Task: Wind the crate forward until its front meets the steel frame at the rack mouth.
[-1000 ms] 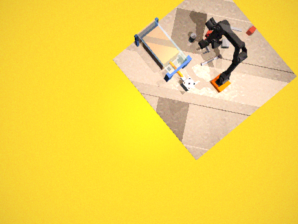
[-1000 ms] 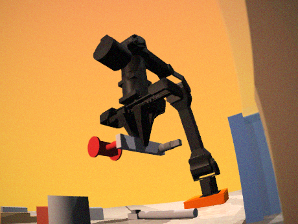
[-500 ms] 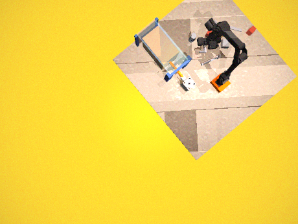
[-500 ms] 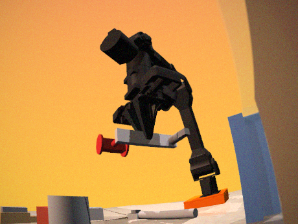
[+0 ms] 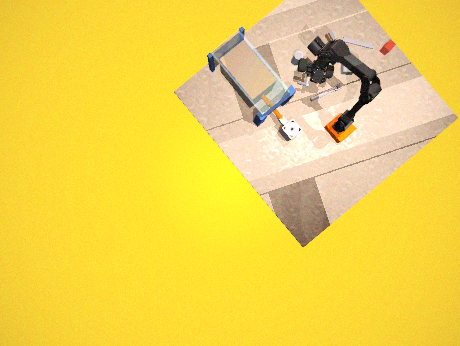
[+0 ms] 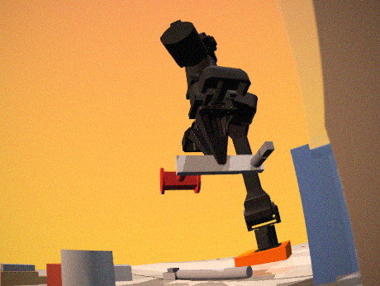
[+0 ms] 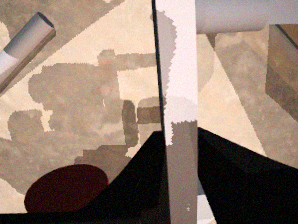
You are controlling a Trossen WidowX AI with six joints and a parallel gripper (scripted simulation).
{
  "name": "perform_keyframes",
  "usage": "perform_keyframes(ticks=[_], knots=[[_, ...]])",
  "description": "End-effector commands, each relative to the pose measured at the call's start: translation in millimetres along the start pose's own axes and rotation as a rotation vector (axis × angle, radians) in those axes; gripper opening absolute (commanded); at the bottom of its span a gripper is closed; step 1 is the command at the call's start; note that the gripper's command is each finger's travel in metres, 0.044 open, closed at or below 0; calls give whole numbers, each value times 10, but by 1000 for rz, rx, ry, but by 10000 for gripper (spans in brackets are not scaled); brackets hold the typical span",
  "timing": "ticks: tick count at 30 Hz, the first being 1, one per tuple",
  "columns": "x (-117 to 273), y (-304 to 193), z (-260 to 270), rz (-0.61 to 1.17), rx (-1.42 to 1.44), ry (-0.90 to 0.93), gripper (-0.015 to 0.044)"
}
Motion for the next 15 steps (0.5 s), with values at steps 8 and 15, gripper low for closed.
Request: perform_keyframes(ticks=[8,15], knots=[[38,413,-240,-19,-229,-40,0],[66,724,-369,-59,-329,-64,0]])
Point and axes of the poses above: the point midway between the two fingers, 35 mm back from their tips, its own x axis back along the fingers, its own z axis across the jaws, y = z × x, the point moved 7 cm from there along x, back along the fingers, and after that the axes turned 4 degrees about x, right-handed, at the moved point
